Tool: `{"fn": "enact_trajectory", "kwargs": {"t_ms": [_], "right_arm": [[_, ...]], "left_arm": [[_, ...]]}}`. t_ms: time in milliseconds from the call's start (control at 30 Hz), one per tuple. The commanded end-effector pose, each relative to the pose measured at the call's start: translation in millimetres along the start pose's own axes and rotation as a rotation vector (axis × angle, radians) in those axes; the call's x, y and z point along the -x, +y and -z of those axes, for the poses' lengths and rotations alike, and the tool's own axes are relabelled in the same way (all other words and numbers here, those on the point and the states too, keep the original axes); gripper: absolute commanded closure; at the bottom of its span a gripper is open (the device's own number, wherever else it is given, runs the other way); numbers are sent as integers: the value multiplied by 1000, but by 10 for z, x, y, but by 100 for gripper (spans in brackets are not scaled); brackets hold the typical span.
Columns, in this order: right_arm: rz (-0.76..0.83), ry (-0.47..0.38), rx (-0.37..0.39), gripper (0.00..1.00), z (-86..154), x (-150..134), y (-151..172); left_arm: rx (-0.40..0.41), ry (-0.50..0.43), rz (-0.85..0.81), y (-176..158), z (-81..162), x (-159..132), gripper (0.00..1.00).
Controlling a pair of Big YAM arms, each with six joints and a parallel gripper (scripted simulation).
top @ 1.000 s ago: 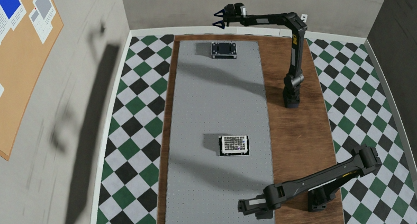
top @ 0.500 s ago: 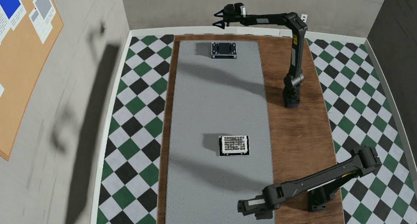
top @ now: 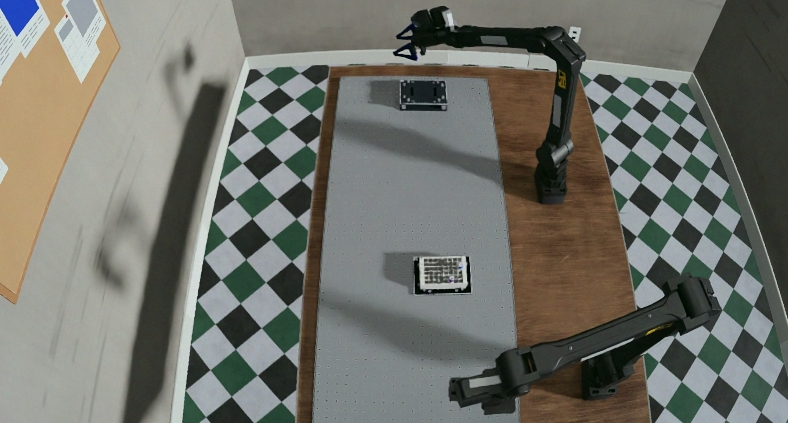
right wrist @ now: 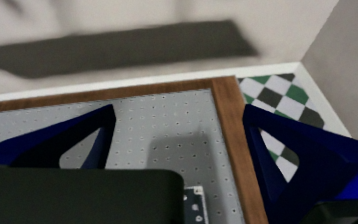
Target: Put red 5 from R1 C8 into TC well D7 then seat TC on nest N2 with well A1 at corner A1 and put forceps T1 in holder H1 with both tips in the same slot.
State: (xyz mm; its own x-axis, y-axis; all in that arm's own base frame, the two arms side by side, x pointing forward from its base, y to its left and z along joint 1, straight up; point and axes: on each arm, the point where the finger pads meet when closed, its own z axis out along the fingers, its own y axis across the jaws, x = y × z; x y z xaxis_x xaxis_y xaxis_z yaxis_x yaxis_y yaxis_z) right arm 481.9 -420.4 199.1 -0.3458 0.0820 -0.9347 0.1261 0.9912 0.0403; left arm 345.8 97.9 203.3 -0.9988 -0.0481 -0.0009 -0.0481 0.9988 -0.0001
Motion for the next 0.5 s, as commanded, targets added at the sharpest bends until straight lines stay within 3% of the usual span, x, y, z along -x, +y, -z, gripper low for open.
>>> {"fn": "enact_trajectory", "kwargs": {"t_ms": [0,100,133,233,267,300,367,400,433,467], "right_arm": [[45,-19,-7,0,15,467,3],[8,33,3,0,-87,332,97],[-49,80,16,0,-90,-22,239],[-31,58,10,0,-130,12,304],[-44,87,14,0,-63,85,382],[-7,64,4,0,-80,428,323],[-33,91,9,0,-95,318,427],[-60,125,18,0,-90,58,537],[-32,102,8,0,-109,402,480],[-23,127,11,0,-113,396,520]], "left_arm": [[8,-34,3,19,125,89,76],[8,-34,3,19,125,89,76],[8,-34,3,19,125,89,76],[8,-34,3,19,125,89,76],[8,-34,3,19,125,89,76],[8,-34,3,19,125,89,76],[8,-34,3,19,125,89,76],[8,-34,3,19,125,89,76],[8,-34,3,19,125,89,76],[8,-34,3,19,125,89,76]]}}
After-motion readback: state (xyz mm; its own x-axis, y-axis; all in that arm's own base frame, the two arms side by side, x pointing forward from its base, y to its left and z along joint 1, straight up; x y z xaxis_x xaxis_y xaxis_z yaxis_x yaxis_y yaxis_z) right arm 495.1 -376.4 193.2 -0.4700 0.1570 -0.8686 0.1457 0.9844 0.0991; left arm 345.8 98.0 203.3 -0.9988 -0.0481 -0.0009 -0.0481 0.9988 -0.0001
